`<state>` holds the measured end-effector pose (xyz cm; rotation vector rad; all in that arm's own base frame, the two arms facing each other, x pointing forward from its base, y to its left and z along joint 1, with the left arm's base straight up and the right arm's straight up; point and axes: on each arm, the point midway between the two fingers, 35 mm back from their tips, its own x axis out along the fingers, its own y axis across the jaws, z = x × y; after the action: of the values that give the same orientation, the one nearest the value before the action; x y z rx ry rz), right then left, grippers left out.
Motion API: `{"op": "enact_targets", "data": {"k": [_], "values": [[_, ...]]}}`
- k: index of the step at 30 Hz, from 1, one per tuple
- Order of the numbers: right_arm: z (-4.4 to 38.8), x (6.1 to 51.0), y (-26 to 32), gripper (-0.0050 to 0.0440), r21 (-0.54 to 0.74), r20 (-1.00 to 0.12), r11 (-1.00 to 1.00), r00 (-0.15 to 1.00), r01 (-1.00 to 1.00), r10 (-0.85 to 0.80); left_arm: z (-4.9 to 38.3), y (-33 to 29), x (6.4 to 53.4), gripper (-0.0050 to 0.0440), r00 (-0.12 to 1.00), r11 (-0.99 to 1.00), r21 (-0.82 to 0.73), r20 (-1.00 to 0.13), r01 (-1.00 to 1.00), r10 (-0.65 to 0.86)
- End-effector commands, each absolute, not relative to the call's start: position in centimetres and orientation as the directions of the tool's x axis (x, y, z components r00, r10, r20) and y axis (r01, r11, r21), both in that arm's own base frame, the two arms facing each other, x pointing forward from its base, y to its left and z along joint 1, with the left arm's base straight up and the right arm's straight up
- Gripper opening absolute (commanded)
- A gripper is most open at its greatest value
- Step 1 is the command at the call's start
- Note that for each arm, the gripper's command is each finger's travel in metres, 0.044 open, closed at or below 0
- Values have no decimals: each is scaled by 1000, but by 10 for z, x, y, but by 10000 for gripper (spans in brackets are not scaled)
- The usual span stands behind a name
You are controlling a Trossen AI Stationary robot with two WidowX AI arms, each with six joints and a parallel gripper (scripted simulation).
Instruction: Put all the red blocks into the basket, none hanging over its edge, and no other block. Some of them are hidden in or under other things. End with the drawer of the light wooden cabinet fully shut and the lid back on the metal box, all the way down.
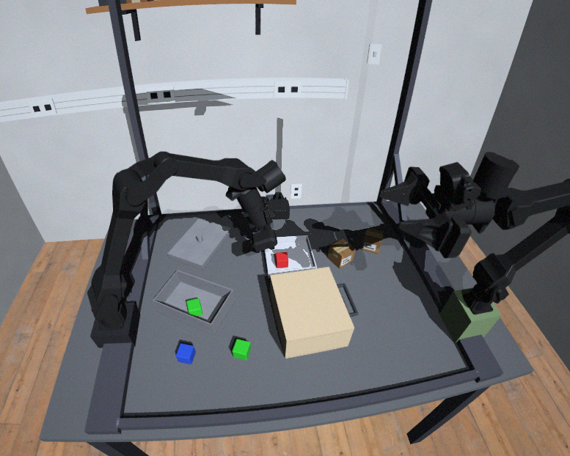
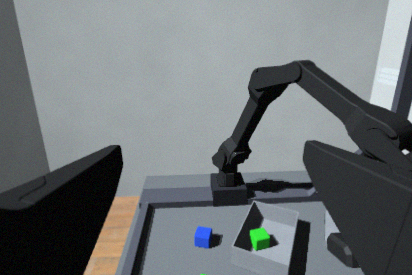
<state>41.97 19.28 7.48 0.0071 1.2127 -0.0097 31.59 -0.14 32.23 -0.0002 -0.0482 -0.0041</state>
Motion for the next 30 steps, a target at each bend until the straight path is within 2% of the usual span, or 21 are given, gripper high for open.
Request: {"op": "enact_targets", "data": {"k": [1, 18, 19, 24, 30], "values": [[89, 425, 195, 224, 19, -925, 1000, 380, 10, 14, 330, -1, 314, 400, 998, 1000, -3, 70, 3, -3], [89, 425, 195, 224, 19, -925, 1000, 381, 9, 14, 330, -1, 314, 400, 998, 1000, -3, 70, 3, -3], [96, 422, 188, 150, 27, -918, 1000, 395, 12, 20, 330, -1, 314, 400, 998, 1000, -3, 71, 3, -3], [109, 424, 180, 150, 49, -899, 999, 437, 12, 39, 330, -1, 314, 400, 997, 1000, -3, 71, 2, -2], [149, 427, 152, 150, 110, -815, 994, 572, -3, 91, 331, 0, 313, 400, 997, 1000, -2, 73, -2, 2]]}}
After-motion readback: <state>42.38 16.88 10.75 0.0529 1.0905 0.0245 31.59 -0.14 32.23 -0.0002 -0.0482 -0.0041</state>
